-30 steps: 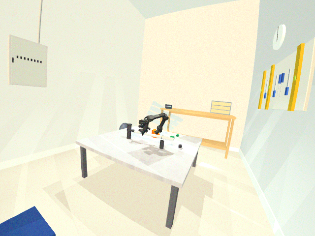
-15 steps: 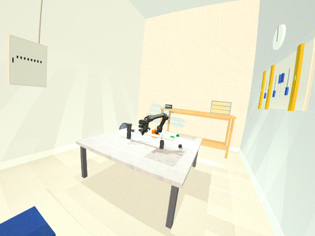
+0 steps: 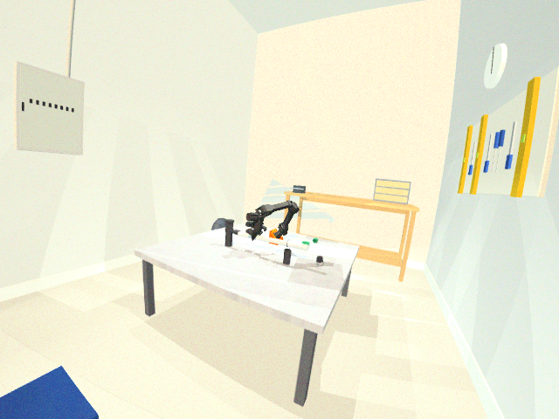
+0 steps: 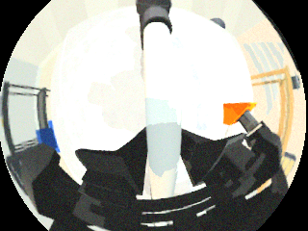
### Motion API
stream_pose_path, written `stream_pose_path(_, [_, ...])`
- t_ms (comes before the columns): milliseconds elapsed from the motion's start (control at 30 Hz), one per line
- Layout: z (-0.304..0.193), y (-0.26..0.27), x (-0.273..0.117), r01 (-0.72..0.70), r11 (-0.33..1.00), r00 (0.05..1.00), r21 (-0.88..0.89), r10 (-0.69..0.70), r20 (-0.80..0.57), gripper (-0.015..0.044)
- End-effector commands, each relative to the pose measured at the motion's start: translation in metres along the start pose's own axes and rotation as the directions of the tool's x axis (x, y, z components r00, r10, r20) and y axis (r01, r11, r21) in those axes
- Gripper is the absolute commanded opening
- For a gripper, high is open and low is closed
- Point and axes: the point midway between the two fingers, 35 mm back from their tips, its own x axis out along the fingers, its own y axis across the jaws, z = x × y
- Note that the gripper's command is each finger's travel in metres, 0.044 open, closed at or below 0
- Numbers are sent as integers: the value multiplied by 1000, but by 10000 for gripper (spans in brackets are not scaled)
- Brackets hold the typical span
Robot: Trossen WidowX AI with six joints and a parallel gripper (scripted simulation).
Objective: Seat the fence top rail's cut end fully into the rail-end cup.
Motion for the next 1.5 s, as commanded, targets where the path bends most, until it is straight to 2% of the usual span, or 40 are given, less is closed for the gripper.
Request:
stream_pose_path(0, [0,0,0,-1,1000,1000,1,1,0,0])
stream_pose_path(1467, [14,-2,-5,-1,1000,1000,1,1,1,0])
